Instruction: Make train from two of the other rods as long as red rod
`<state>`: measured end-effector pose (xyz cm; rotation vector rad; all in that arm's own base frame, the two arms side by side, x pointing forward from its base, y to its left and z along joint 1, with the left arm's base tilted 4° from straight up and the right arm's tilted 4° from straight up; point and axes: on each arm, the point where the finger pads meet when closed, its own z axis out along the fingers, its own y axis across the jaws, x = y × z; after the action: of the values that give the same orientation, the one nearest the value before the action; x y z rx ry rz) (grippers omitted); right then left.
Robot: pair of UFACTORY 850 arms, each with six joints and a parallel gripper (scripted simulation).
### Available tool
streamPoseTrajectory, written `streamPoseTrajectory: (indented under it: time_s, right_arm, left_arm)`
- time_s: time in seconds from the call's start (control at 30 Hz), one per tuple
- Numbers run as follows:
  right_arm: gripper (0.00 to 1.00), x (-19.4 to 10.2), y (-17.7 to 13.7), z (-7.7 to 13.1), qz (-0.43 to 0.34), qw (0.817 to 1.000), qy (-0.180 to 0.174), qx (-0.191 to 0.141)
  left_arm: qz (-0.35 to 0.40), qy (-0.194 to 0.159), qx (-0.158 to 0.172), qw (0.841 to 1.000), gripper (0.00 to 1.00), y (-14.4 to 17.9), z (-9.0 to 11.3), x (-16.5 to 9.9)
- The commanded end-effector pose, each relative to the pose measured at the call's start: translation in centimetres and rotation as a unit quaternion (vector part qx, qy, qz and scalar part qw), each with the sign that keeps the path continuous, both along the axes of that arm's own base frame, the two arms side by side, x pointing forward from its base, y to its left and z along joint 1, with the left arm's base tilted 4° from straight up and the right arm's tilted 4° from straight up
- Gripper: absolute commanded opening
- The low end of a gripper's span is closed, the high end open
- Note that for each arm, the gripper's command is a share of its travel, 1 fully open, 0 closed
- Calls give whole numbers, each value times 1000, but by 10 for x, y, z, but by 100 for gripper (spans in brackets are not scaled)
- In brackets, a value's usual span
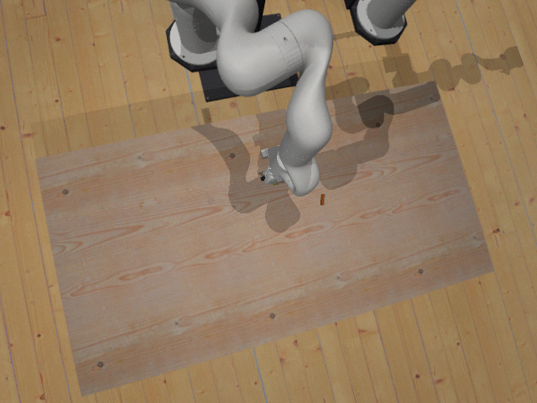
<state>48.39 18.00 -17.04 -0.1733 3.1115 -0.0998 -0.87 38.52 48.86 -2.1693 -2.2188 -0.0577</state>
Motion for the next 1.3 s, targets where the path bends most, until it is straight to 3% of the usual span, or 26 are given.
streamPoseTrajectory:
  time_s: [0.0, 1.27]
  right_arm:
    - [6, 0, 0, 0, 0, 1000, -9, 4]
    - [6, 1, 0, -5, 0, 1000, -9, 4]
  left_arm:
    - [0, 0, 1, 1000, 100, 0, 1, 0]
    - [0, 0, 1, 1000, 100, 0, 1, 0]
